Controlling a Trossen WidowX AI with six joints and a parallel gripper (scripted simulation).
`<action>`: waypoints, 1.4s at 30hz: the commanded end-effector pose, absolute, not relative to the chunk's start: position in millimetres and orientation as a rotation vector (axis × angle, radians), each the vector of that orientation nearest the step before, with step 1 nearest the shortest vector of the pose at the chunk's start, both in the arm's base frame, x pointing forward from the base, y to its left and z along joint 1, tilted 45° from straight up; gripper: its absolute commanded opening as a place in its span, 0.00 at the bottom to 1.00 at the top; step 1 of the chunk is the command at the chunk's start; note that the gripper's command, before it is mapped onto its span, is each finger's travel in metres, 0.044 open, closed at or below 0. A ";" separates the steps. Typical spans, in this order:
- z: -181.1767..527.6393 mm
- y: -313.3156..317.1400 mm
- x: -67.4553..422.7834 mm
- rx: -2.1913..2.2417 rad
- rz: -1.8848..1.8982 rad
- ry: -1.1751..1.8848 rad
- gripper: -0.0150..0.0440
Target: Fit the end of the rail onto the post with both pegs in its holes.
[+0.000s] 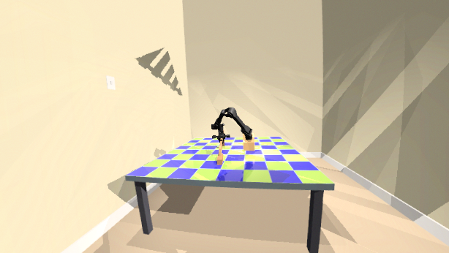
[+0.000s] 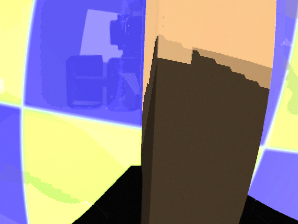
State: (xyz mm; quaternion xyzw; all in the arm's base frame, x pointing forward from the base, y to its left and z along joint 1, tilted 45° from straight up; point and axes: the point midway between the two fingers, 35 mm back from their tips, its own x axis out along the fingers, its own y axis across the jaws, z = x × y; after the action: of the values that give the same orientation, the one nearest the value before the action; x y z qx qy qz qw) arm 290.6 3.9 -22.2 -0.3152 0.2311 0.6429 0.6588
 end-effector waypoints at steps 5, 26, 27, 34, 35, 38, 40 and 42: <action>-23.2 -0.2 292.2 -0.717 1.448 0.522 0.25; -27.0 -4.6 292.6 -0.718 1.448 0.522 0.25; -27.2 -4.8 292.6 -0.718 1.448 0.522 0.25; -28.7 -6.2 292.8 -0.718 1.448 0.522 0.25; -28.9 -6.4 292.8 -0.718 1.448 0.522 0.25; -29.5 -7.0 292.9 -0.718 1.448 0.522 0.25; -29.9 -7.4 293.0 -0.718 1.448 0.522 0.25; -30.2 -7.8 293.0 -0.718 1.448 0.522 0.25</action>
State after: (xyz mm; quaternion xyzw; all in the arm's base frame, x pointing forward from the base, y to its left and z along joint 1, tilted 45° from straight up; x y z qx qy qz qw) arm 291.6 -4.5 -30.4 -0.3154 0.2310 0.6427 0.6588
